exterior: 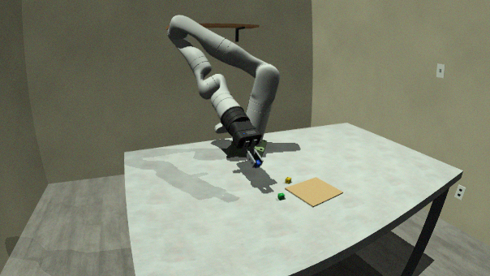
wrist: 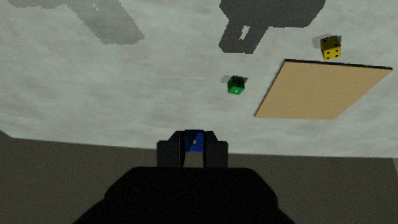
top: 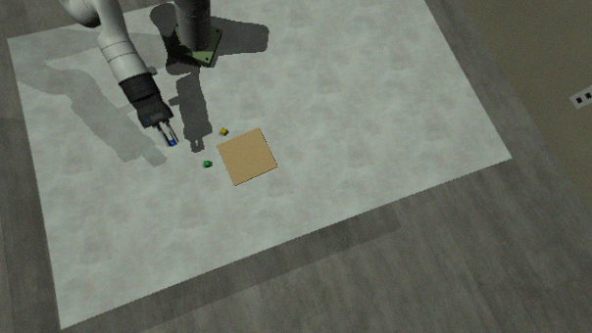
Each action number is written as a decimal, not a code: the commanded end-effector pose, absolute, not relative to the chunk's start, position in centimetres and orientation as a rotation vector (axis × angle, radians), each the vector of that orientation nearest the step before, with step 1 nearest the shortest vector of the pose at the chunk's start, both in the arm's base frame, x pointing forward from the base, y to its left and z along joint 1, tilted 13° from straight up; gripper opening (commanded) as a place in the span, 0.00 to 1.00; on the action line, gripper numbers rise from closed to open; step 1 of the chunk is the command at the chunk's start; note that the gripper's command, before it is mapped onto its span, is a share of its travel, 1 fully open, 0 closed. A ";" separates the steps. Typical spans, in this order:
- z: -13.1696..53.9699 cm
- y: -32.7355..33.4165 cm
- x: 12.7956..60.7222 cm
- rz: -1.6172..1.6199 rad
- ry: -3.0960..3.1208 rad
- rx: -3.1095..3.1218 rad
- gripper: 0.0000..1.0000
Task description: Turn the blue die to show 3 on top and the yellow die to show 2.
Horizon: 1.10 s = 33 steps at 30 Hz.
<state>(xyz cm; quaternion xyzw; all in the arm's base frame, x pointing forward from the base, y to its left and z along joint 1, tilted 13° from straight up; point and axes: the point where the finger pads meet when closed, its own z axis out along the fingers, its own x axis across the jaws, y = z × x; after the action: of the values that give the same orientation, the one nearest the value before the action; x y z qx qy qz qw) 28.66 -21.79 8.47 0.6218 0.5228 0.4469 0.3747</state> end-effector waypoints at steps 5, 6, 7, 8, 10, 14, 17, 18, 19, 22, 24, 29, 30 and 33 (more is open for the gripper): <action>8.4 -21.4 28.9 1.155 1.341 1.590 0.34; 8.4 -21.4 28.9 1.155 1.341 1.590 0.34; 8.4 -21.4 28.9 1.155 1.341 1.590 0.34; 8.4 -21.4 28.9 1.155 1.341 1.590 0.34; 8.4 -21.4 28.9 1.155 1.341 1.590 0.34; 8.0 -21.4 29.0 1.155 1.341 1.590 0.34; 7.4 -21.3 29.1 1.155 1.341 1.590 0.34; 7.2 -21.2 29.1 1.155 1.341 1.590 0.34; 6.9 -21.2 29.1 1.155 1.341 1.590 0.34; 5.8 -21.0 29.3 1.155 1.341 1.590 0.34; 5.1 -20.9 29.4 1.155 1.341 1.590 0.34; 3.9 -20.7 29.6 1.155 1.341 1.590 0.34; 3.5 -20.7 29.7 1.155 1.341 1.590 0.34; 2.5 -20.5 29.9 1.155 1.341 1.590 0.34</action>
<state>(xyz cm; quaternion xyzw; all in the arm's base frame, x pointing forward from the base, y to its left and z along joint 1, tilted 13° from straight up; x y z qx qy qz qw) 29.31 -21.16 3.08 0.6203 0.5278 0.4417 0.3761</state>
